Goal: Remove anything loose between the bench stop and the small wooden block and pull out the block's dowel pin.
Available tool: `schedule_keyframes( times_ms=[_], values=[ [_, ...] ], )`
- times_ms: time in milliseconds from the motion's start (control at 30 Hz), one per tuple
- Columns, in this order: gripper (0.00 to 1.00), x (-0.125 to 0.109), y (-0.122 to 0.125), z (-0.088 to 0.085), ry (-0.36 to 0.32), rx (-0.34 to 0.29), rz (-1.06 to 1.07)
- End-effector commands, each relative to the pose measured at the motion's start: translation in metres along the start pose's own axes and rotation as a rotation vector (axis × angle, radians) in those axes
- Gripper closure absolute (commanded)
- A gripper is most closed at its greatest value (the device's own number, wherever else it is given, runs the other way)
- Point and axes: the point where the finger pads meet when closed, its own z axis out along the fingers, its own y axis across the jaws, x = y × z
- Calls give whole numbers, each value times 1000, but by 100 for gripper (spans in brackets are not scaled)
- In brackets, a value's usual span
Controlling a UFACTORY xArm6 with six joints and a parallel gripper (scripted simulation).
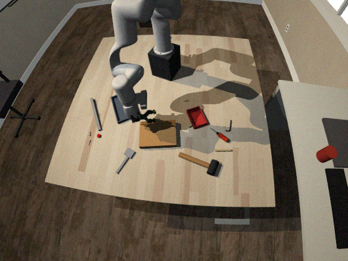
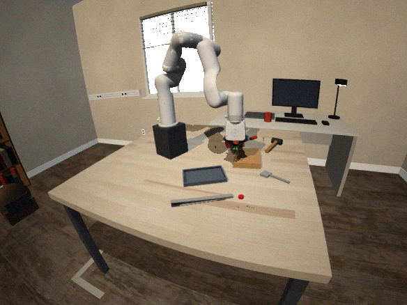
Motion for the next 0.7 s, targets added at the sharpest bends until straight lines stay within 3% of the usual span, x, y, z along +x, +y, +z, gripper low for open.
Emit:
schedule_keyframes(
  times_ms=[0,667],
  values=[
    [73,-1,2,-1,-2,-4,0],
    [73,-1,2,10,-2,-4,0]
  ],
)
